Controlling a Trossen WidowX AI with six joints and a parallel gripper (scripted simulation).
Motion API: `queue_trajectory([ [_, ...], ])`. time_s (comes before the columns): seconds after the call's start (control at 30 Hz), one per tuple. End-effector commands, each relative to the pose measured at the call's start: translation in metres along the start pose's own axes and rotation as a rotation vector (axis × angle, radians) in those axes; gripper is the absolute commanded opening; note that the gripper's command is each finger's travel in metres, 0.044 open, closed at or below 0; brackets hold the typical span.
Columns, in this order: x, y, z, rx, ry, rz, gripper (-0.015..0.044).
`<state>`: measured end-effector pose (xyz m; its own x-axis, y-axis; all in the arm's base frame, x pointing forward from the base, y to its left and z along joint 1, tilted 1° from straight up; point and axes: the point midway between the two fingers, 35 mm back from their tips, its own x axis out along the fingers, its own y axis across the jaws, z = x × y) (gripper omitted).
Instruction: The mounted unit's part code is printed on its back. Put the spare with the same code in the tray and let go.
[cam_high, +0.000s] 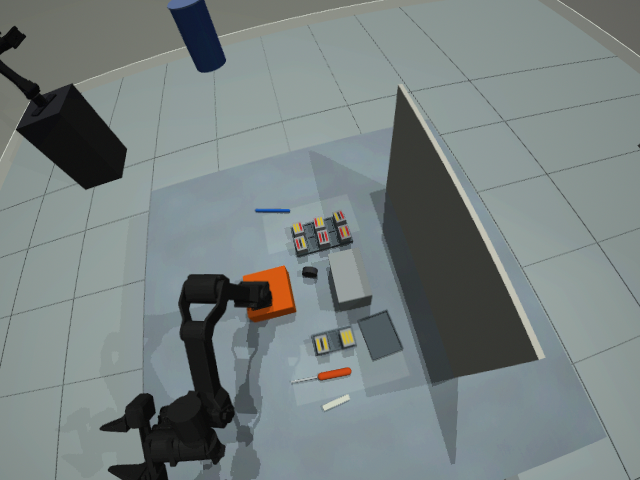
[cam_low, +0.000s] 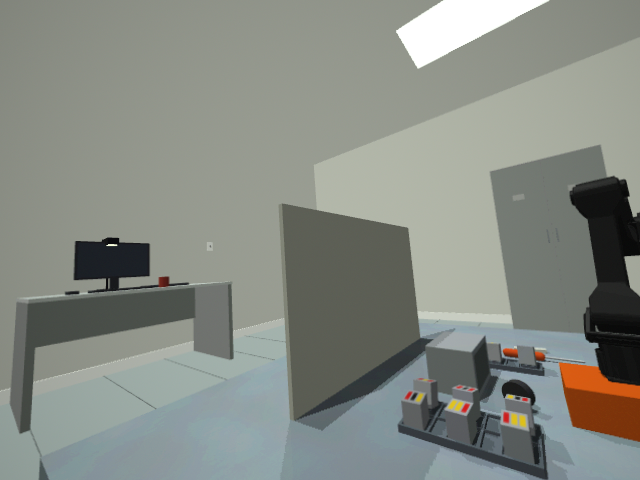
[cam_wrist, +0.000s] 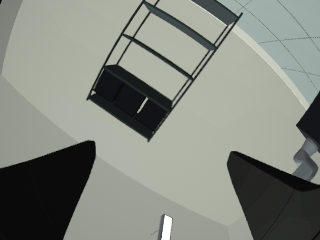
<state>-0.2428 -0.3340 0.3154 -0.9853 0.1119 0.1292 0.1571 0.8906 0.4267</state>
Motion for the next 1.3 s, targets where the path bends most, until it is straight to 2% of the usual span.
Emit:
queue_trajectory([
  [0.0,0.000,0.000,0.000,0.000,0.000,0.000,0.0426],
  [0.23,-0.003,-0.003,-0.002,-0.020,0.009,-0.013,0.0440],
  [0.37,-0.030,-0.026,-0.021,-0.180,0.091,-0.113,0.0440],
  [0.8,-0.200,-0.105,-0.077,-0.873,0.628,-0.491,0.0440],
  [1.27,-0.392,-0.108,-0.067,-1.403,1.350,-0.655,0.0440],
])
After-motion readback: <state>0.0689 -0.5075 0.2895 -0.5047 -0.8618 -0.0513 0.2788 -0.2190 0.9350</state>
